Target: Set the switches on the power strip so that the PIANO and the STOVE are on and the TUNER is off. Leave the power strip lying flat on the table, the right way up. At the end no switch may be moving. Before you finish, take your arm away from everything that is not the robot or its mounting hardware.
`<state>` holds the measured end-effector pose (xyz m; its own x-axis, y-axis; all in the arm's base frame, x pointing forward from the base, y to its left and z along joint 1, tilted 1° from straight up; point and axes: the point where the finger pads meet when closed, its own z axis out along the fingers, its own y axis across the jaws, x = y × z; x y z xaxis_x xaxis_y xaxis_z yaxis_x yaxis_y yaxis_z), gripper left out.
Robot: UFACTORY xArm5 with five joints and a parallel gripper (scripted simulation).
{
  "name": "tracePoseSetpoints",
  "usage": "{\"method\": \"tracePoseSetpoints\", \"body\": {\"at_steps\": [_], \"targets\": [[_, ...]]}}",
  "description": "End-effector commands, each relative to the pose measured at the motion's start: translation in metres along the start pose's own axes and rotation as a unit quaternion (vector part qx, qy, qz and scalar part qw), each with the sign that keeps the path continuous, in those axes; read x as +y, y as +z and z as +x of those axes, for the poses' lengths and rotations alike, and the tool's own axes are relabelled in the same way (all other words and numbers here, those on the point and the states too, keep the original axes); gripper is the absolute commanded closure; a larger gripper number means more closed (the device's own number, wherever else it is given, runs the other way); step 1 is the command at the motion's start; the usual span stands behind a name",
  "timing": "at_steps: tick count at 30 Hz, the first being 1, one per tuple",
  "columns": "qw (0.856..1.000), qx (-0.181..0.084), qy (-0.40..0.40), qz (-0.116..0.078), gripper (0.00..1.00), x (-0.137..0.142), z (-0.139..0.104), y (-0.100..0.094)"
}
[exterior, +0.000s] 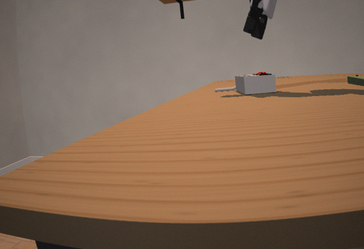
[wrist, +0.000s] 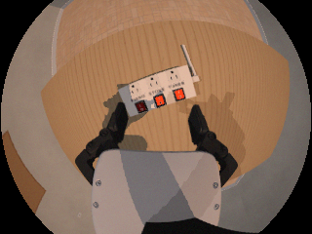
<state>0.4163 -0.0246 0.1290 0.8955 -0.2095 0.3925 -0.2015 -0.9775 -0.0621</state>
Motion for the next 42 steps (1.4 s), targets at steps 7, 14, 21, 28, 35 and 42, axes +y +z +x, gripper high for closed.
{"method": "tracePoseSetpoints", "body": {"at_steps": [7,14,21,28,35,42], "targets": [[1.000,0.002,0.000,0.000,0.00,0.000,0.002,-0.001],[0.998,-0.056,-0.030,-0.007,0.00,-0.004,0.019,0.001],[0.990,-0.127,-0.067,-0.011,0.00,-0.007,0.036,-0.001],[0.978,-0.185,-0.097,-0.011,0.00,-0.010,0.048,-0.007],[0.972,-0.207,-0.108,-0.010,0.00,-0.010,0.052,-0.010],[0.972,-0.207,-0.108,-0.010,0.00,-0.010,0.052,-0.010]]}}
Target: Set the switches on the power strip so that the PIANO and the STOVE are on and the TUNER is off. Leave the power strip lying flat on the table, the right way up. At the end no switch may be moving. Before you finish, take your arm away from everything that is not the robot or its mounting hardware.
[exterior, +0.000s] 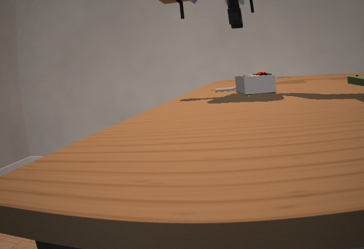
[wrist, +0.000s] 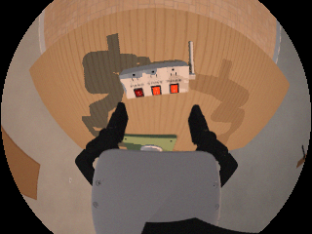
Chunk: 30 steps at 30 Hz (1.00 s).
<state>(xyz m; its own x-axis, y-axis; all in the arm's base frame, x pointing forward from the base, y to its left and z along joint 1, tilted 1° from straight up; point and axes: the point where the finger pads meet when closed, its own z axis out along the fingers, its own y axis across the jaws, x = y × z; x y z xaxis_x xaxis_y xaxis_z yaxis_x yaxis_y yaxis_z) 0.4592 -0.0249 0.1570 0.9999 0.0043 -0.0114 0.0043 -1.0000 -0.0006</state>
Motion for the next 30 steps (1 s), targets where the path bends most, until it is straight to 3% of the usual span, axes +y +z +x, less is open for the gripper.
{"method": "tracePoseSetpoints", "body": {"at_steps": [1,11,17,24,26,27,30], "targets": [[1.000,0.002,0.000,0.000,0.00,0.000,0.001,-0.002],[1.000,0.002,-0.010,0.000,0.00,-0.001,0.001,-0.001],[0.993,0.002,-0.116,0.000,0.00,-0.007,-0.004,0.007],[0.954,0.001,-0.301,-0.001,0.00,-0.024,-0.018,0.027],[0.954,0.001,-0.301,-0.001,0.00,-0.024,-0.018,0.027],[0.929,0.001,-0.371,-0.001,0.00,-0.027,-0.021,0.031],[0.906,-0.001,-0.423,0.000,0.00,-0.035,-0.029,0.040]]}}
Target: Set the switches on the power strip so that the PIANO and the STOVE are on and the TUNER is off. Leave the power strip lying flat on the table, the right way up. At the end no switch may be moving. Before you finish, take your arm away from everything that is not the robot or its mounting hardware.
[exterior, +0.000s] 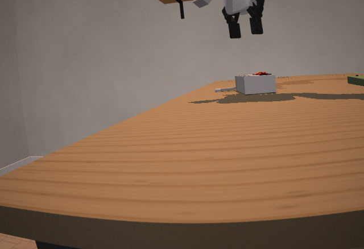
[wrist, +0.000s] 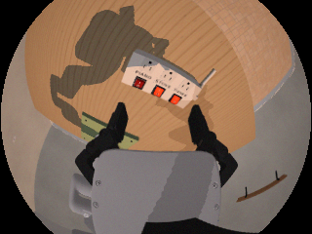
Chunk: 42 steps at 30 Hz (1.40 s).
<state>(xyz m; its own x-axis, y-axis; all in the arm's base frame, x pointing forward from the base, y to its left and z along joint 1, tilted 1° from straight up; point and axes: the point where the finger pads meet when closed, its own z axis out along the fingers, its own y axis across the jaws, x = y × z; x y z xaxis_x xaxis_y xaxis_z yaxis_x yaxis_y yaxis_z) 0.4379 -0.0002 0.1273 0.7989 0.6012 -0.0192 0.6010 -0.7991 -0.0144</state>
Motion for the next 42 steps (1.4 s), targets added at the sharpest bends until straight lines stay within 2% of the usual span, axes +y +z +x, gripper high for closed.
{"method": "tracePoseSetpoints", "body": {"at_steps": [1,6,11,13,14,17,18,42], "targets": [[0.990,0.004,-0.139,-0.004,0.00,-0.016,-0.001,0.013],[0.965,0.002,-0.262,-0.004,0.00,-0.030,-0.004,0.025],[0.925,0.001,-0.379,-0.004,0.00,-0.036,-0.006,0.031],[0.925,0.001,-0.379,-0.004,0.00,-0.036,-0.006,0.031],[0.896,0.002,-0.445,-0.006,0.00,-0.037,-0.006,0.031],[0.869,0.003,-0.494,-0.008,0.00,-0.037,-0.006,0.032],[0.859,0.004,-0.513,-0.009,1.00,-0.037,-0.006,0.032],[0.859,0.004,-0.513,-0.009,1.00,-0.037,-0.006,0.032]]}}
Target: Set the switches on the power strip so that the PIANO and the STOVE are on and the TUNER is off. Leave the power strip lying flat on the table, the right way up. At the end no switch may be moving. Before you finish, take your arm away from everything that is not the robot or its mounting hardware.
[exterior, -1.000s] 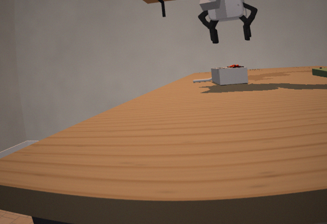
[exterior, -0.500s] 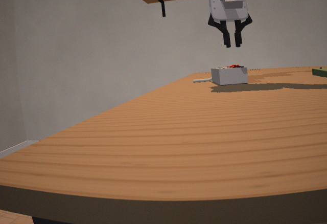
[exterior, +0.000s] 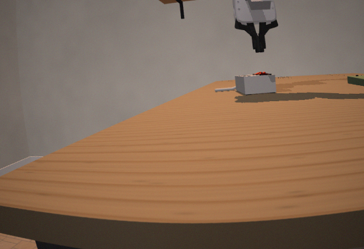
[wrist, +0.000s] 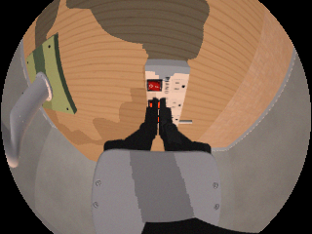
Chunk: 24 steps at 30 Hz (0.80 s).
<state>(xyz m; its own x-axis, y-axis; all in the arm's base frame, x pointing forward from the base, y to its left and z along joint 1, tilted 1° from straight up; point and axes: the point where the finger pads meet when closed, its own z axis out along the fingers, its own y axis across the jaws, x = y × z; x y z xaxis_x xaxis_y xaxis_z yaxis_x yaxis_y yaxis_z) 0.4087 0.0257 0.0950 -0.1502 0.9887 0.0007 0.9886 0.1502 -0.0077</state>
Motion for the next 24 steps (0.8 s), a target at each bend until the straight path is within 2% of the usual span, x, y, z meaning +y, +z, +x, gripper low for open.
{"method": "tracePoseSetpoints", "body": {"at_steps": [1,24], "targets": [[1.000,0.000,0.000,-0.002,1.00,0.0012,-0.0001,-0.0013],[1.000,0.000,-0.004,-0.001,1.00,0.0011,-0.0001,0.0022]]}}
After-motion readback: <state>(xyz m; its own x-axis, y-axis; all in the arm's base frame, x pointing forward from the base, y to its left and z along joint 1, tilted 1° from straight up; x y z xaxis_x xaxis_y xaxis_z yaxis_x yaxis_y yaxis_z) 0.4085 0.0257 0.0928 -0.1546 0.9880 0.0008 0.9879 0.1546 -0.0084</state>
